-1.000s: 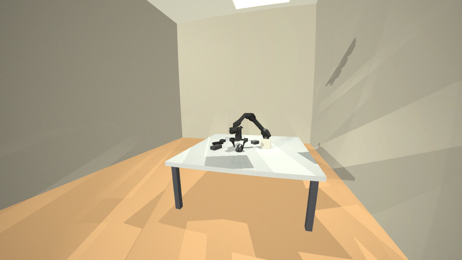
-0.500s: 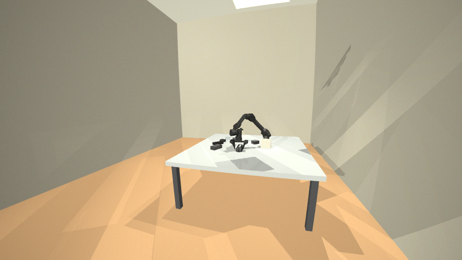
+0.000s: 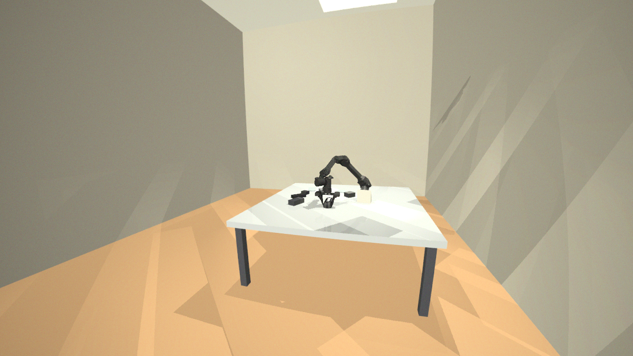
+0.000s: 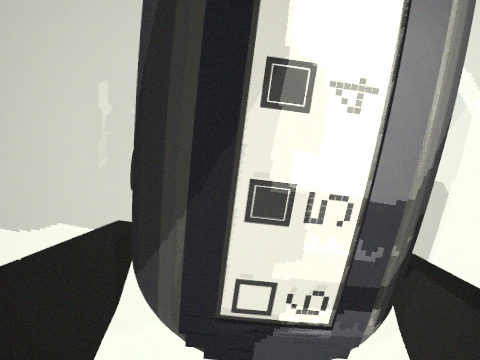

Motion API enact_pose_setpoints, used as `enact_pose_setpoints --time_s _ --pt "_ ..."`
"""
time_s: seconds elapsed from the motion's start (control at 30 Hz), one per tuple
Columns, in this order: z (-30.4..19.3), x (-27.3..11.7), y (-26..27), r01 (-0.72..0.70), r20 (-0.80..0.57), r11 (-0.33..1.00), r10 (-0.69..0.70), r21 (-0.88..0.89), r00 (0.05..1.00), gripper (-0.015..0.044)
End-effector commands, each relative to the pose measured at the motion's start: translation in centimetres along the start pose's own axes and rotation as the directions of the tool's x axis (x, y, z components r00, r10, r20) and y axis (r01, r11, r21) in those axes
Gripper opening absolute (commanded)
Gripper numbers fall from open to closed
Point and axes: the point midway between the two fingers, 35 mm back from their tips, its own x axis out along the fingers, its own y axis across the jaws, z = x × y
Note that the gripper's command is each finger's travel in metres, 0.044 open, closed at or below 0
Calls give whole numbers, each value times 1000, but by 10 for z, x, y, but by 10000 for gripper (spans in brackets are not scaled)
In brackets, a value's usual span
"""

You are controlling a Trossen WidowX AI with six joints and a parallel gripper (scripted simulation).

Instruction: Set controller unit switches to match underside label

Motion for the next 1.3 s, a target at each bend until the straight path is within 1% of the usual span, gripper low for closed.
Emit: enact_pose_setpoints --time_s 0.0,0.13,0.17,1.27 --pt "0 1 0 -1 2 1000 1 -6 1000 327" --pt "1 -2 0 -1 2 1000 1 -6 1000 327" --pt "1 -3 0 -1 2 1000 1 -7 1000 336" --pt "8 -25 0 -1 1 1000 1 -7 1000 336"
